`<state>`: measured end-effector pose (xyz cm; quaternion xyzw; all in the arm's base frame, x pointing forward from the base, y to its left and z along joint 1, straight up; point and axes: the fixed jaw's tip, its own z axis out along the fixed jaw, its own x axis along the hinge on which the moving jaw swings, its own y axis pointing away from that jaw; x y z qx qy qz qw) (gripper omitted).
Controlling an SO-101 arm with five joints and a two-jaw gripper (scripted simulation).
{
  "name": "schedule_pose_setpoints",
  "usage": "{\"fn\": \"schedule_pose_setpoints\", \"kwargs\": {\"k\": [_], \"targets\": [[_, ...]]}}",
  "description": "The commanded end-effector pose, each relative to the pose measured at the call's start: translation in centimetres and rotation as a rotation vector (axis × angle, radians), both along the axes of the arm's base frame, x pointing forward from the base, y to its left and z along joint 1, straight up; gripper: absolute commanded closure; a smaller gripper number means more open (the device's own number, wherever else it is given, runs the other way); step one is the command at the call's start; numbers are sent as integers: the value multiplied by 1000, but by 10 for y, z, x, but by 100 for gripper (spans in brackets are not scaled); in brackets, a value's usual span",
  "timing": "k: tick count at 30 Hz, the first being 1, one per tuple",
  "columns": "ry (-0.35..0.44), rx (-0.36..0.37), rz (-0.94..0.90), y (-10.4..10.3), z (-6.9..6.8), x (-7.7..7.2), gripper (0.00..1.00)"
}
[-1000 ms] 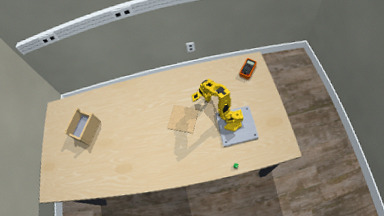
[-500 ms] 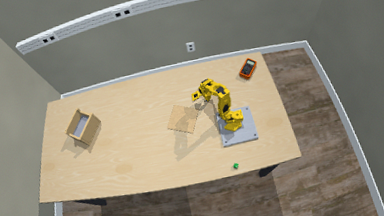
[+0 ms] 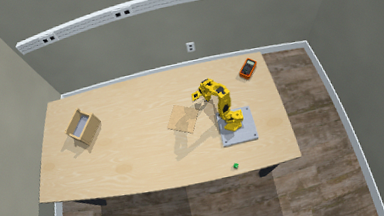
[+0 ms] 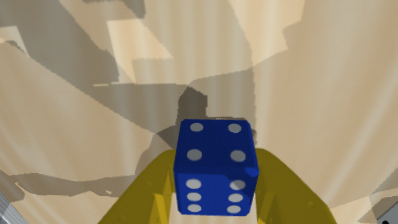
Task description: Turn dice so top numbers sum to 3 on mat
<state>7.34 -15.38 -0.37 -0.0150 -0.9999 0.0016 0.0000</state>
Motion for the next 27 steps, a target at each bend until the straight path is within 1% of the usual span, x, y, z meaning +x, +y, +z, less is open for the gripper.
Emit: {"fn": "schedule_pose_setpoints", "kwargs": {"k": [1, 9, 13, 17, 21, 23, 27], "targets": [[1, 6, 3, -1, 0, -1, 99], [1, 6, 3, -1, 0, -1, 100], [1, 6, 3, -2, 4, 0, 100], [1, 6, 3, -3, 13, 0, 100], [1, 6, 3, -3, 25, 0, 100], [1, 6, 3, -3, 25, 0, 100], [1, 6, 3, -3, 37, 0, 100]]}}
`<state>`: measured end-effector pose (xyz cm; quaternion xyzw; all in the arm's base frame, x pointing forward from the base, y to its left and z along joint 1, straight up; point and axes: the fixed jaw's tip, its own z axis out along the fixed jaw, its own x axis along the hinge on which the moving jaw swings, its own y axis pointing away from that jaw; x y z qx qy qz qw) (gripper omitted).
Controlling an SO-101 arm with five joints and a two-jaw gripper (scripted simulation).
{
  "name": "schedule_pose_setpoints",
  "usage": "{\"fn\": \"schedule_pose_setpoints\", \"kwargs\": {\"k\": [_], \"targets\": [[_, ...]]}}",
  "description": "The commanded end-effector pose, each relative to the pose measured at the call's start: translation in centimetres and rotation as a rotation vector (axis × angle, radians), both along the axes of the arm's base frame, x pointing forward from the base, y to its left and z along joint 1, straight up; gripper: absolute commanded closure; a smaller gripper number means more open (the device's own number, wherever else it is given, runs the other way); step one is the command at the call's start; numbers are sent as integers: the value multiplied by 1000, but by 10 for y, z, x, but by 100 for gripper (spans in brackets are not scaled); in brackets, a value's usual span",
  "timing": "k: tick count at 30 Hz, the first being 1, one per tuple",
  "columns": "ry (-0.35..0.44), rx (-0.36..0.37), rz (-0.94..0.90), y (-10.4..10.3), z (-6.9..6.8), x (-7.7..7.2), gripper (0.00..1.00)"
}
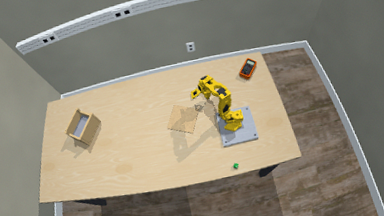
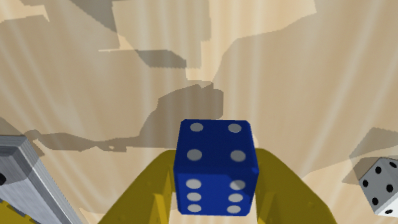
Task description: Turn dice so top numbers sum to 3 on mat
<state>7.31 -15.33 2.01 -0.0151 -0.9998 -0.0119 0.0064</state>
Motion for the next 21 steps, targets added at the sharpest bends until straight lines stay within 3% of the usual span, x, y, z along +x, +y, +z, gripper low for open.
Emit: {"fn": "schedule_pose_setpoints", "kwargs": {"k": [1, 8, 21], "targets": [[-11, -21, 3, -3, 16, 0, 100], [-11, -21, 3, -2, 26, 0, 100], [-11, -21, 3, -2, 26, 0, 100]]}}
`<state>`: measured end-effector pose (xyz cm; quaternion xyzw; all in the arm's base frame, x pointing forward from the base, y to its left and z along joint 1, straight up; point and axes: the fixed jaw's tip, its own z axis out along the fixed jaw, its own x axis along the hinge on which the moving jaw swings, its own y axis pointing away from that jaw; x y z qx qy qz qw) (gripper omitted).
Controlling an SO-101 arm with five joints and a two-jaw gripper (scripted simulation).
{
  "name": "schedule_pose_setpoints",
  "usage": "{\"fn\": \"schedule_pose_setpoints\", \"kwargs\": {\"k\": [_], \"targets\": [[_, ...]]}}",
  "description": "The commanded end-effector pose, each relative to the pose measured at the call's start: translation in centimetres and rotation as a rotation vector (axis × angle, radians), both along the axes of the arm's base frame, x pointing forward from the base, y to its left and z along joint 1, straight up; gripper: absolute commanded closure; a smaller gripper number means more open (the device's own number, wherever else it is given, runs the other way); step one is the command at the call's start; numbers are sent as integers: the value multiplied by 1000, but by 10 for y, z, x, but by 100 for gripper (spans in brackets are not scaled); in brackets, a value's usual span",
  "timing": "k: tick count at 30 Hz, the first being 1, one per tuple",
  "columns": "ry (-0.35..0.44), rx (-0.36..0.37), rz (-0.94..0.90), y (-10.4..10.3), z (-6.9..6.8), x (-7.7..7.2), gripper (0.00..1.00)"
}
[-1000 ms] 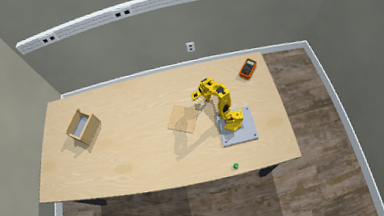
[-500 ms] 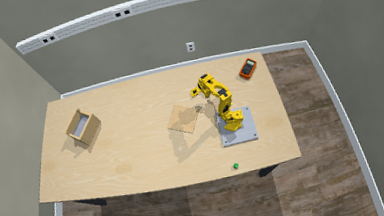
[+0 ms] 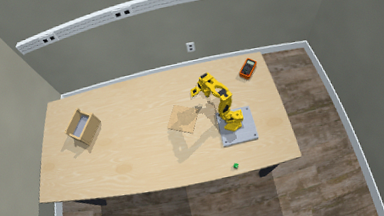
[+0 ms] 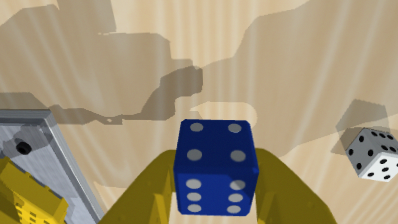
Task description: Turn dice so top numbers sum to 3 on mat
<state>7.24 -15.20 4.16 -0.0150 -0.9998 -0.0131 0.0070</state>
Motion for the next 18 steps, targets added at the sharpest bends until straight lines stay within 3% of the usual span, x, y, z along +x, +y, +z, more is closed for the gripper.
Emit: {"fn": "schedule_pose_setpoints", "kwargs": {"k": [1, 18], "targets": [[-12, -24, 3, -3, 5, 0, 100], [-13, -23, 28, -3, 5, 0, 100]]}}
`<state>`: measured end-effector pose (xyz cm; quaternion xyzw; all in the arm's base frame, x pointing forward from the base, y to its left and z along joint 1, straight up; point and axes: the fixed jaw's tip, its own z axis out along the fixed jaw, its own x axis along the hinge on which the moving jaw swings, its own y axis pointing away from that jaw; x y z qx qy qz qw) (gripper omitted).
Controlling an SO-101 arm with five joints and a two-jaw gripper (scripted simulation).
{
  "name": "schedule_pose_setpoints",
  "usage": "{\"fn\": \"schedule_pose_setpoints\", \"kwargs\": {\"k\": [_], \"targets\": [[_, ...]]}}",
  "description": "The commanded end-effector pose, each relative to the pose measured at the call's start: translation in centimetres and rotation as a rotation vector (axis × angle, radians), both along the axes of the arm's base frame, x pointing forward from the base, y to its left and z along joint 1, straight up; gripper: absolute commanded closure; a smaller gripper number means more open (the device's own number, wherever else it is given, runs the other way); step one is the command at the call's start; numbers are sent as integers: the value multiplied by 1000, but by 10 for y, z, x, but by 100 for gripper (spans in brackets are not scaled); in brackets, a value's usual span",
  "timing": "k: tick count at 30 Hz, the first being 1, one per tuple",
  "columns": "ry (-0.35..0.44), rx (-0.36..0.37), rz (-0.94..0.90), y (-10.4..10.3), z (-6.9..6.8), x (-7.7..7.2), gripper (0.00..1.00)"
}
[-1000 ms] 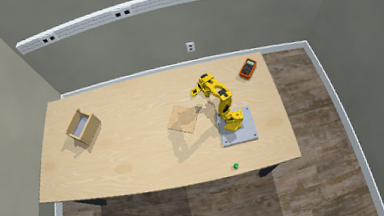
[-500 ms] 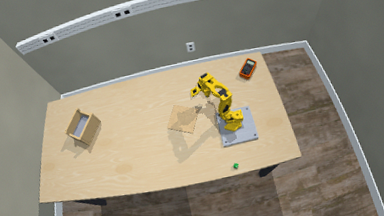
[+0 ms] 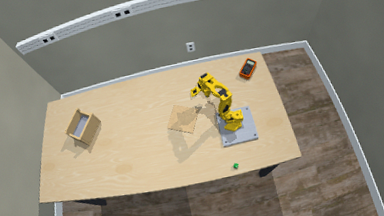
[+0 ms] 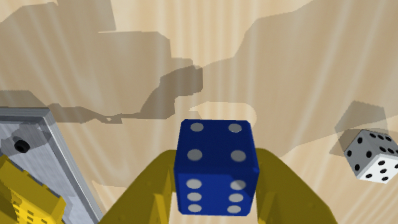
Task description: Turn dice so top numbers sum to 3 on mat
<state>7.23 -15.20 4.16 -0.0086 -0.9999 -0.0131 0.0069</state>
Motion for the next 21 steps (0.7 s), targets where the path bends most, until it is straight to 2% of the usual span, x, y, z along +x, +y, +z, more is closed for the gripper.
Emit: {"fn": "schedule_pose_setpoints", "kwargs": {"k": [1, 21], "targets": [[-13, -23, 22, -3, 5, 0, 100], [-14, -22, 141, -3, 5, -1, 100]]}}
